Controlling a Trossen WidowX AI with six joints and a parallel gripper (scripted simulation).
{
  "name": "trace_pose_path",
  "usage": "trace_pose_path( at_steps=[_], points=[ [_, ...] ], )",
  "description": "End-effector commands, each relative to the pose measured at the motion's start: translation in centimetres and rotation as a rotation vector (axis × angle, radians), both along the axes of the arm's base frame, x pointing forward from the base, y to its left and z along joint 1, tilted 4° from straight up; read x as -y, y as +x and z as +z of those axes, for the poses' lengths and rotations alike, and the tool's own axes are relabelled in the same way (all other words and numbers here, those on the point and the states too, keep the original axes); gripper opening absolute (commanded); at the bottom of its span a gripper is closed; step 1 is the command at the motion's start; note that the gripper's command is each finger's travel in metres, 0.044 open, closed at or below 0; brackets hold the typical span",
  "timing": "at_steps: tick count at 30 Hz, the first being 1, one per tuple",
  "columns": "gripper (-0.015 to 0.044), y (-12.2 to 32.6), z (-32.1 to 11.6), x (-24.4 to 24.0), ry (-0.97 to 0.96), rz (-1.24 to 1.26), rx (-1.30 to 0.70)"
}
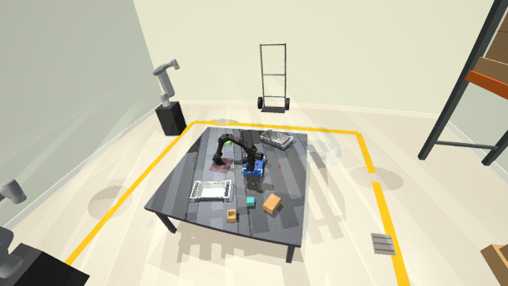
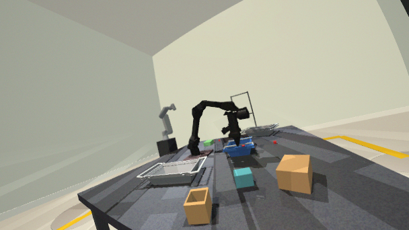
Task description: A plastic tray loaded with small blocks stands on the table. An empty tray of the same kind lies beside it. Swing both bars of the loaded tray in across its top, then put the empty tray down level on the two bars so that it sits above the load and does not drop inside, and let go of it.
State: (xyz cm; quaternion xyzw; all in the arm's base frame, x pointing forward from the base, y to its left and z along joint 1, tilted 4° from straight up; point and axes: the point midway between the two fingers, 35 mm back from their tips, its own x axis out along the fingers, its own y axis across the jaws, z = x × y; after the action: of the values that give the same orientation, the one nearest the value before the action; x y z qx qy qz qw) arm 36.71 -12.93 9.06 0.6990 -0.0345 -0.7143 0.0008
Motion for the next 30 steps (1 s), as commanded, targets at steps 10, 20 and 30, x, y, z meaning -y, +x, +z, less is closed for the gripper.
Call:
trace_pose_path(
  at_steps=[10, 20, 30],
  points=[
    [0.0082, 0.18, 2.53, 0.27, -0.009, -0.004, 0.013],
    [0.0082, 0.18, 2.53, 0.27, -0.009, -0.004, 0.013],
    [0.0030, 0.18, 2.53, 0.27, -0.009, -0.004, 0.013]
  ],
)
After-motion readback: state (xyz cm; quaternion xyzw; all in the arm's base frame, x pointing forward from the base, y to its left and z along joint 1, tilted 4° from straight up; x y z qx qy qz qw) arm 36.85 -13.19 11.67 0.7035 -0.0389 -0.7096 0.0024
